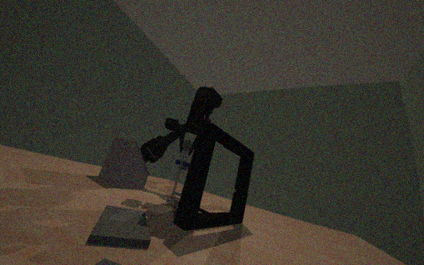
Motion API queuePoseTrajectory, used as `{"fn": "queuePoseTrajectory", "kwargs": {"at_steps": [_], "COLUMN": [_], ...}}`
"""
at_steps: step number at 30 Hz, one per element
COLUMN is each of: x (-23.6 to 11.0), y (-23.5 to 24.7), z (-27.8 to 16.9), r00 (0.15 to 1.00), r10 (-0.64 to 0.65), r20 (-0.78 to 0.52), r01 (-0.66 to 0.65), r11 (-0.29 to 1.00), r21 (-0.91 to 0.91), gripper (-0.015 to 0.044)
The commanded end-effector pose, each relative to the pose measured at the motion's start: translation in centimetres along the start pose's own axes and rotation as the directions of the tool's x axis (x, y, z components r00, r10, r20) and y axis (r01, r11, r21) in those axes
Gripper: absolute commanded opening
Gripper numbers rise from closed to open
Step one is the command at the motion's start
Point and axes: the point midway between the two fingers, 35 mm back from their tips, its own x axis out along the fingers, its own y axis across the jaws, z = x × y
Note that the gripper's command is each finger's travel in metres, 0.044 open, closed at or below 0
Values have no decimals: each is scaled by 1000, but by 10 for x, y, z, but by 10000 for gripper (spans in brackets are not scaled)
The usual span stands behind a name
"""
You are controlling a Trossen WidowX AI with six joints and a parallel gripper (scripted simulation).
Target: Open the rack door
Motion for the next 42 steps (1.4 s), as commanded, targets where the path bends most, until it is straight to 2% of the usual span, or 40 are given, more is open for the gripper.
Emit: {"fn": "queuePoseTrajectory", "kwargs": {"at_steps": [1, 23, 42], "x": [0, 0, 0], "y": [-7, -55, -94], "z": [2, 22, 53], "r00": [1000, 1000, 1000], "r10": [3, 1, 0], "r20": [5, 7, 9], "r01": [-3, 1, 6], "r11": [997, 922, 763], "r21": [-74, -387, -647], "gripper": [25, 25, 25]}}
